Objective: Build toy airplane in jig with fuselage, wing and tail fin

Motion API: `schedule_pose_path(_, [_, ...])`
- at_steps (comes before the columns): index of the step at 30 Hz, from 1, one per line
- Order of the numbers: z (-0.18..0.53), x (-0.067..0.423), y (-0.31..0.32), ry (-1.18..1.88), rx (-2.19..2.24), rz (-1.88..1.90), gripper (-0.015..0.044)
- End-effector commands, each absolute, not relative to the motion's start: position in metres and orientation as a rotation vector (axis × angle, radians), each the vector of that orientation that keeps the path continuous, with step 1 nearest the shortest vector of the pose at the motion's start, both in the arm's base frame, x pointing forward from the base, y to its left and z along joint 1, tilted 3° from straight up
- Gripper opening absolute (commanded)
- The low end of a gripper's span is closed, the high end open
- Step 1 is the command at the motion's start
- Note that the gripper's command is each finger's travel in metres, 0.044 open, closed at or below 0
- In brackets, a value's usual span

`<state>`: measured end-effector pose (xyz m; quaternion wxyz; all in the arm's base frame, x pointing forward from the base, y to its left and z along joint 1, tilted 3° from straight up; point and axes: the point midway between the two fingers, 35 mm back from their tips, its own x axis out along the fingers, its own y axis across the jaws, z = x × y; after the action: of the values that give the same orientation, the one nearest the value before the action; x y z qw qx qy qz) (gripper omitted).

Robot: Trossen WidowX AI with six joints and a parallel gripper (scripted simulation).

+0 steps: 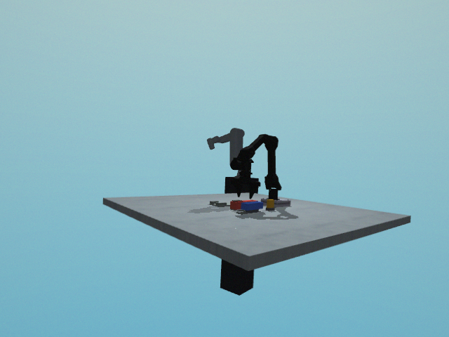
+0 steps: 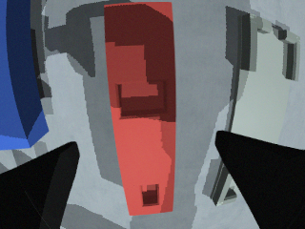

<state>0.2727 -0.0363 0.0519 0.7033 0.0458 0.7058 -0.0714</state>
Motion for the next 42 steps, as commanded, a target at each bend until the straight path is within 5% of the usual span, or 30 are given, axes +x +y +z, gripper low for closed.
schedule_pose_path(1, [0.044, 0.272, -0.036, 1.58, 0.1, -0.15, 0.044])
schedule_pose_path(30, [0.001, 0.271, -0.037, 1.58, 0.1, -0.15, 0.044])
schedule_pose_path(39, [0.001, 0.271, -0.037, 1.58, 0.1, -0.15, 0.0204])
schedule_pose_path(42, [0.001, 0.271, -0.037, 1.58, 0.1, -0.15, 0.0184])
